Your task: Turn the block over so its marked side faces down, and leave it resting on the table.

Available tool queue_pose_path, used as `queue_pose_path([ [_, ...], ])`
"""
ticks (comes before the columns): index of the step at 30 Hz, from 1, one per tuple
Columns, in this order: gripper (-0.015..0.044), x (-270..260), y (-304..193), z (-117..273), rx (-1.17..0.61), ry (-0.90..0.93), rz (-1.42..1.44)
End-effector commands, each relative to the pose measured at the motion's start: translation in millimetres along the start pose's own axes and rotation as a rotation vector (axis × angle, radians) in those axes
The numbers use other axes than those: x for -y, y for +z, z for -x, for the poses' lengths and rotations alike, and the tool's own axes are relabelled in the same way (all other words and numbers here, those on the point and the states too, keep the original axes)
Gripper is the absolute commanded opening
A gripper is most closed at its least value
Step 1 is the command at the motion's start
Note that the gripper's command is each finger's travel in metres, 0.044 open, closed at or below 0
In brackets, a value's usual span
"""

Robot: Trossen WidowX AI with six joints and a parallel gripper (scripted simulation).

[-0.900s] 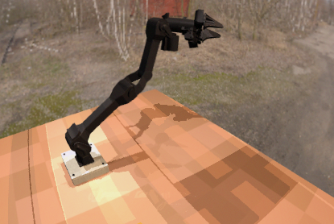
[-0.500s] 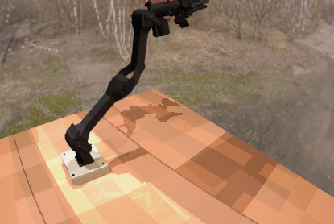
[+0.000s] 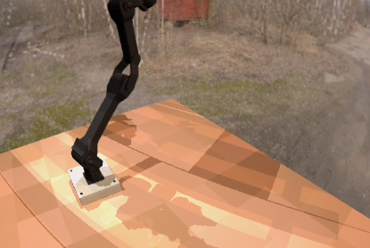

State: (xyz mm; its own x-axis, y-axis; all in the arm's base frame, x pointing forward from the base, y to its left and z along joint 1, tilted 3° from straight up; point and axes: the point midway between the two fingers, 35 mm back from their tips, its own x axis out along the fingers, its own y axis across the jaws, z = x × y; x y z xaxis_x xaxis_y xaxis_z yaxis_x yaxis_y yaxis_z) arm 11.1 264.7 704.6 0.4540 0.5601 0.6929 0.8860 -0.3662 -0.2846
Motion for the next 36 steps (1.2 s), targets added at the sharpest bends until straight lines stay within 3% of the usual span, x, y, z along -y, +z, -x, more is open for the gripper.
queue_pose_path([
  [1,0.044,-16.1,-59.8,15.5,-0.134,-0.015,-0.193],
  [10,0.044,-97.9,-176.2,65.2,-0.46,-0.005,-0.583],
  [19,0.044,-206.7,-241.7,116.5,-0.741,0.025,-0.978],
  [27,0.044,-300.2,-249.3,148.5,-0.928,0.106,-1.251],
  [36,0.044,-416.7,-211.5,179.4,-1.134,0.304,-1.557],
])
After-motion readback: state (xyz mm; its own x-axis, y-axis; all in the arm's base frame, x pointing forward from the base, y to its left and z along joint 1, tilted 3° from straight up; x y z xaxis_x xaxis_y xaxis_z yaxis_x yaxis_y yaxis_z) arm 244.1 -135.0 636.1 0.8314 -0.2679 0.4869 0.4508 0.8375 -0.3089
